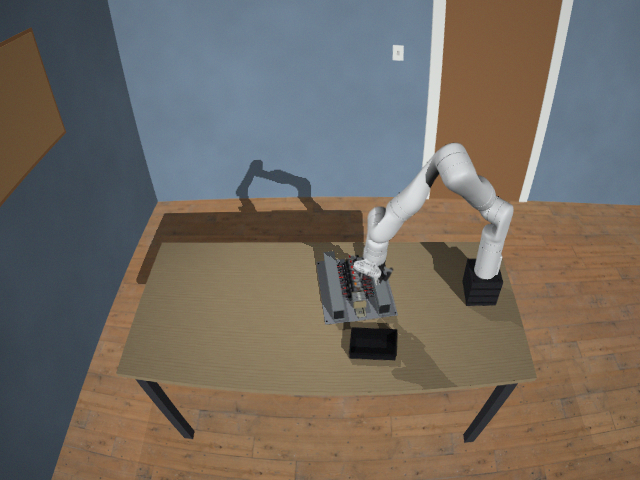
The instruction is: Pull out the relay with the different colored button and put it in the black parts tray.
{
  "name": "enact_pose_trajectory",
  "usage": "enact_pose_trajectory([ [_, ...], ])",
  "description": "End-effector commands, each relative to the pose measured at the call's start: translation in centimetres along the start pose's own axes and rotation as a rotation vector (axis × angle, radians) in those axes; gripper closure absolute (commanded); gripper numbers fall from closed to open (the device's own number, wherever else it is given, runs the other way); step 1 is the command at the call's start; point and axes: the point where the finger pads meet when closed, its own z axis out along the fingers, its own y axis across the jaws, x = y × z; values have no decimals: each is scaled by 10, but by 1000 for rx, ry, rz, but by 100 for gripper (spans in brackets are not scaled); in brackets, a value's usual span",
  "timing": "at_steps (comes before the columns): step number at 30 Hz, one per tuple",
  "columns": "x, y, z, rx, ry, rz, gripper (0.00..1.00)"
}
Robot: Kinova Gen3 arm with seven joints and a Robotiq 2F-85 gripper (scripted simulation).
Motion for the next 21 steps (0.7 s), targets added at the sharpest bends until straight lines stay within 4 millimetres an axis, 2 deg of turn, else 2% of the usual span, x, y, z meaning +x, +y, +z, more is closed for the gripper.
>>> enact_pose_trajectory([
  [1, 0, 1, 0, 0, 1, 0, 39],
  [21, -5, 7, 4, 15, 9, -36, 39],
])
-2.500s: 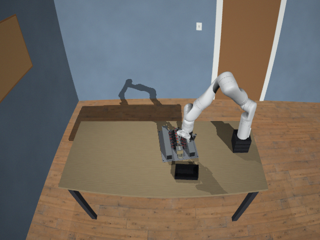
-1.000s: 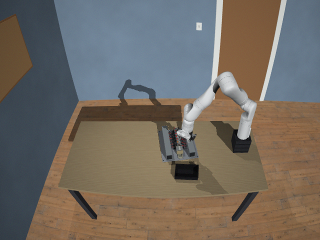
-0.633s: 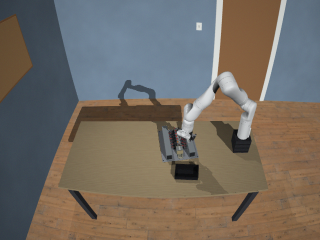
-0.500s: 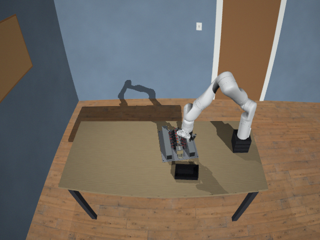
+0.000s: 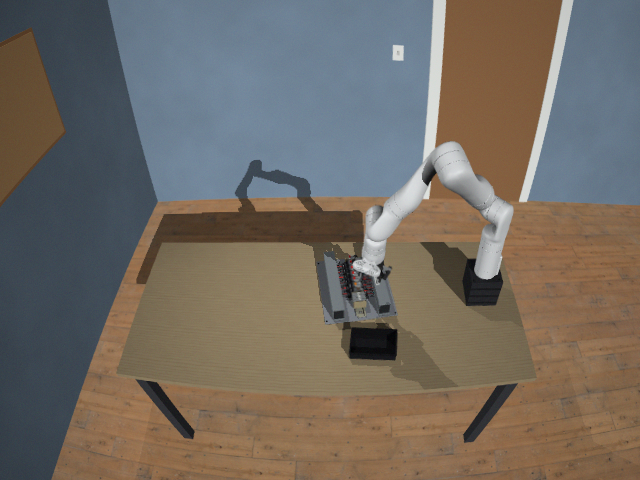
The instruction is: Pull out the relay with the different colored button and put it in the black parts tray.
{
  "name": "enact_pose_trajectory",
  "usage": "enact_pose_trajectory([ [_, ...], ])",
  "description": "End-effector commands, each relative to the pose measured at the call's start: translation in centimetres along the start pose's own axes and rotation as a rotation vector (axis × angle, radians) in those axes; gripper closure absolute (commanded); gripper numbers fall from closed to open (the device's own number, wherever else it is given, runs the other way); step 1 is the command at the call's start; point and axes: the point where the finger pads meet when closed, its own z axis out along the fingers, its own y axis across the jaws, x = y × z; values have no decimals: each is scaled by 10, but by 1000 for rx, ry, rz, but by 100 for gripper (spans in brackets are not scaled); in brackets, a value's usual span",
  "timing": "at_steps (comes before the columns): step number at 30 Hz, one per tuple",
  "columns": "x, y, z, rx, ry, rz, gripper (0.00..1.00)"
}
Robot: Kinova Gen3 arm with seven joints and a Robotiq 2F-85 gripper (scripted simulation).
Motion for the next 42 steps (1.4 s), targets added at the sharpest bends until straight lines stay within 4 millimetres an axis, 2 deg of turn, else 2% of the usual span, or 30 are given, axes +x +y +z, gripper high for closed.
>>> enact_pose_trajectory([
  [1, -4, 4, 1, 3, 2, 1, 39],
  [20, -15, 17, 10, 31, 22, -73, 39],
  [42, -42, 43, 25, 68, 76, -211, 39],
])
